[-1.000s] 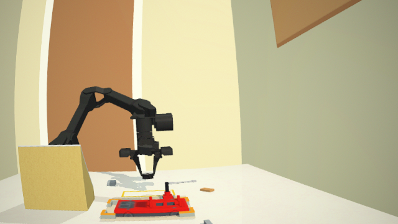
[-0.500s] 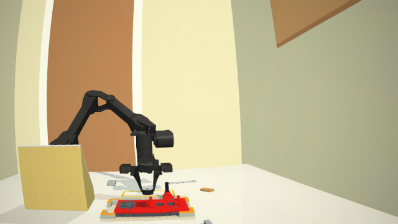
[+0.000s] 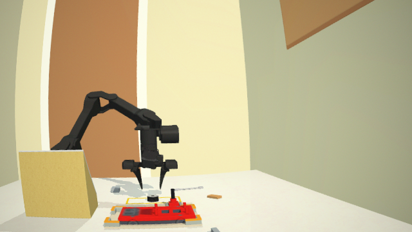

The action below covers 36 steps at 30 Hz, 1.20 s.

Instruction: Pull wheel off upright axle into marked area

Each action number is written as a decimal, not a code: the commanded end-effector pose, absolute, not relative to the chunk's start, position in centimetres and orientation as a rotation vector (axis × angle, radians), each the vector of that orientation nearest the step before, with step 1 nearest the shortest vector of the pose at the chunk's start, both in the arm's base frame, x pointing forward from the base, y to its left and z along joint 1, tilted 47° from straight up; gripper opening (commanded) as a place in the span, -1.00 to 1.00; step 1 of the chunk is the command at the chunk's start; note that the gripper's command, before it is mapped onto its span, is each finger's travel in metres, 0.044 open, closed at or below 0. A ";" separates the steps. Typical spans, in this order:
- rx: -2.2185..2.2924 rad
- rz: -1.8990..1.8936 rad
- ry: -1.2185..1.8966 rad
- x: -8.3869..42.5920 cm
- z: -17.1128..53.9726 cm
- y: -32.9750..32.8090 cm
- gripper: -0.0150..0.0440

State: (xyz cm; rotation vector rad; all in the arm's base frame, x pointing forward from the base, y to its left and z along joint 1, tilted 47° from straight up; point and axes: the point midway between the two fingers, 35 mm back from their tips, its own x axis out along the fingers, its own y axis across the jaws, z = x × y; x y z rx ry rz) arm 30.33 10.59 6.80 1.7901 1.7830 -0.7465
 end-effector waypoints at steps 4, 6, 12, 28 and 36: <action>1.805 -0.732 1.760 30.5 8.2 9.0 0.61; 1.801 -0.738 1.756 28.8 8.4 7.2 0.79; 1.801 -0.730 1.769 22.3 9.2 3.0 1.00; 1.801 -0.730 1.769 22.3 9.2 3.0 1.00; 1.801 -0.730 1.769 22.3 9.2 3.0 1.00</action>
